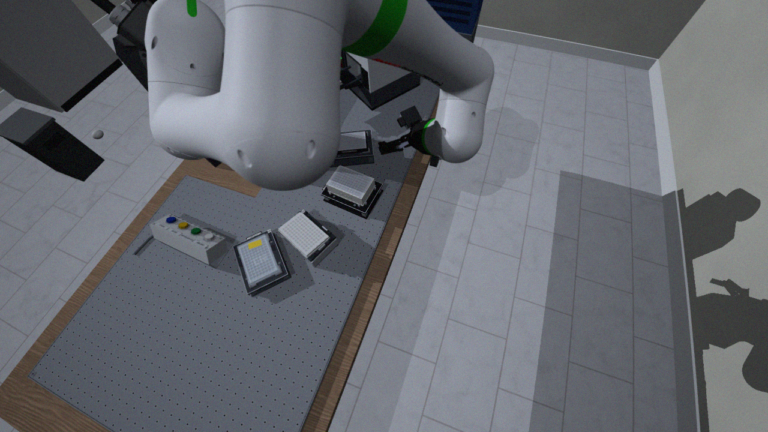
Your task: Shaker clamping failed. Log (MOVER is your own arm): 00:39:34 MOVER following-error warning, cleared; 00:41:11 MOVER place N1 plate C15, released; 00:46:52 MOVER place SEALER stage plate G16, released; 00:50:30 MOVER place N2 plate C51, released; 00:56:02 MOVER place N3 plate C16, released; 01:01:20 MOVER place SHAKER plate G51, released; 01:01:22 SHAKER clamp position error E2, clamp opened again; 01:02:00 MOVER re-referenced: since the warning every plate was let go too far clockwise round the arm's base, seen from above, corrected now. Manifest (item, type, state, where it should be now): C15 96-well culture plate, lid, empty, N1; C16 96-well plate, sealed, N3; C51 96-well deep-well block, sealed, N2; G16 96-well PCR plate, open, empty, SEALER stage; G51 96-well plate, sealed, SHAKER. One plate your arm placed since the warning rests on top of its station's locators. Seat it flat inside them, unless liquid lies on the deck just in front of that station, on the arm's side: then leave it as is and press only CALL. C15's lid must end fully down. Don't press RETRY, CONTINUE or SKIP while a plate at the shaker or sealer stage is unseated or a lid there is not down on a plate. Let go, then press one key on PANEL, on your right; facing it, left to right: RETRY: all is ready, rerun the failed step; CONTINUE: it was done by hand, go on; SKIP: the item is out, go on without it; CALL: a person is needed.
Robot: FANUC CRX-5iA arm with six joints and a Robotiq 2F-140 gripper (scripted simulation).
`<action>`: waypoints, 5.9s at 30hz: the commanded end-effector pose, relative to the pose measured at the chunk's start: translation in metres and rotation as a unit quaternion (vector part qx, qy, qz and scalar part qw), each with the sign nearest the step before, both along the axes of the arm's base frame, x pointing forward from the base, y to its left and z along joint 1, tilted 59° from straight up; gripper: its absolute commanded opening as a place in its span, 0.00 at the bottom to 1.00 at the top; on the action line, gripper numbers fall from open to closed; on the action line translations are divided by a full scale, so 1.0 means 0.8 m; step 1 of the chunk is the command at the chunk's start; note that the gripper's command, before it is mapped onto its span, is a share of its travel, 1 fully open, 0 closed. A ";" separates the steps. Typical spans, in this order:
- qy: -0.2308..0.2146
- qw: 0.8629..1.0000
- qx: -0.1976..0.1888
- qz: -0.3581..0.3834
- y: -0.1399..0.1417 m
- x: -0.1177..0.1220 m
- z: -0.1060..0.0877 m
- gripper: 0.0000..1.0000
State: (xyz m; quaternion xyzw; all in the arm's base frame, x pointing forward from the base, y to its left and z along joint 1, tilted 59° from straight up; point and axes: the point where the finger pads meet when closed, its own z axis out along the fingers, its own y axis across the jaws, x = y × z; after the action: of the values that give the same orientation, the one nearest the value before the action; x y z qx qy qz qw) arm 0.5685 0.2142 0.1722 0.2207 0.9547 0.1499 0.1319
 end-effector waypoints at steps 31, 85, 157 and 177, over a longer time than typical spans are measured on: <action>-0.049 0.990 -0.056 0.118 -0.062 -0.003 0.038 1.00; -0.151 0.826 -0.254 0.480 -0.213 -0.049 0.079 1.00; -0.128 0.335 -0.436 0.825 -0.397 -0.169 0.079 1.00; -0.094 0.165 -0.447 0.874 -0.441 -0.210 0.072 1.00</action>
State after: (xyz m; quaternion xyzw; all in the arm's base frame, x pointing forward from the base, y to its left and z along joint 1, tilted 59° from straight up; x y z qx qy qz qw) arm 0.4071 -0.1314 0.2297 -0.8589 0.4322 -0.2603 0.0878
